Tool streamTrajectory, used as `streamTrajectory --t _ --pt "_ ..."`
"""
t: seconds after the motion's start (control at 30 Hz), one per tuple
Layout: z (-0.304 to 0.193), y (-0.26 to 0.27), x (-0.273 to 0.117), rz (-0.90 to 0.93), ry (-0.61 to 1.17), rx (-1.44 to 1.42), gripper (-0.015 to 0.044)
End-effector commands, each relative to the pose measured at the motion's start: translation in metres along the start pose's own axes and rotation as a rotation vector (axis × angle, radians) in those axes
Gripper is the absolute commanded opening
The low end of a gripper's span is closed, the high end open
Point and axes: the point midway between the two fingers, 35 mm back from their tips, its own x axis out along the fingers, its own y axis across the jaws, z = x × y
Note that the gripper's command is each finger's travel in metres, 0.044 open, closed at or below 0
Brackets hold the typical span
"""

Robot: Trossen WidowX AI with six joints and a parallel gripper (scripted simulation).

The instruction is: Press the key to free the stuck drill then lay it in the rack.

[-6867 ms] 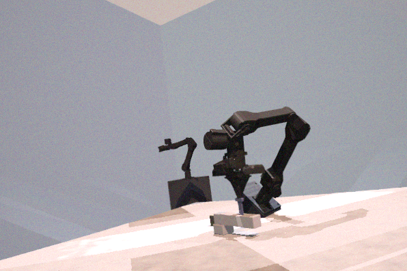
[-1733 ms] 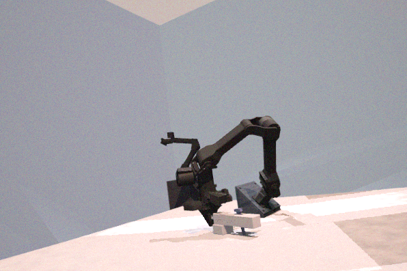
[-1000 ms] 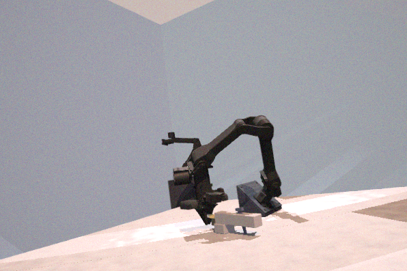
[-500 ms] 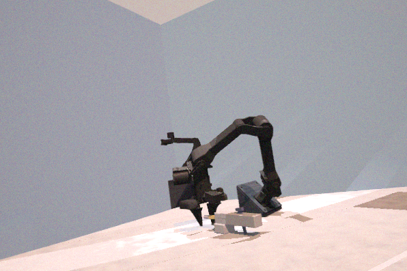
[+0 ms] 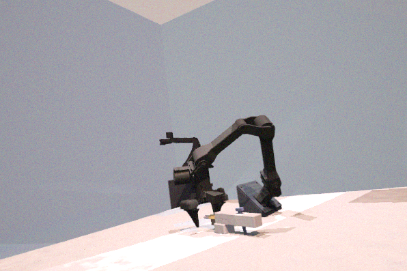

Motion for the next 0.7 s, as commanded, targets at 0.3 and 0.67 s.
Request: streamTrajectory --t 0.3,0.67 --pt "0.0058 0.0004 0.0025 0.001 -0.005 0.003 0.044" --pt "0.009 0.0006 0.004 0.001 -0.005 0.003 0.044"
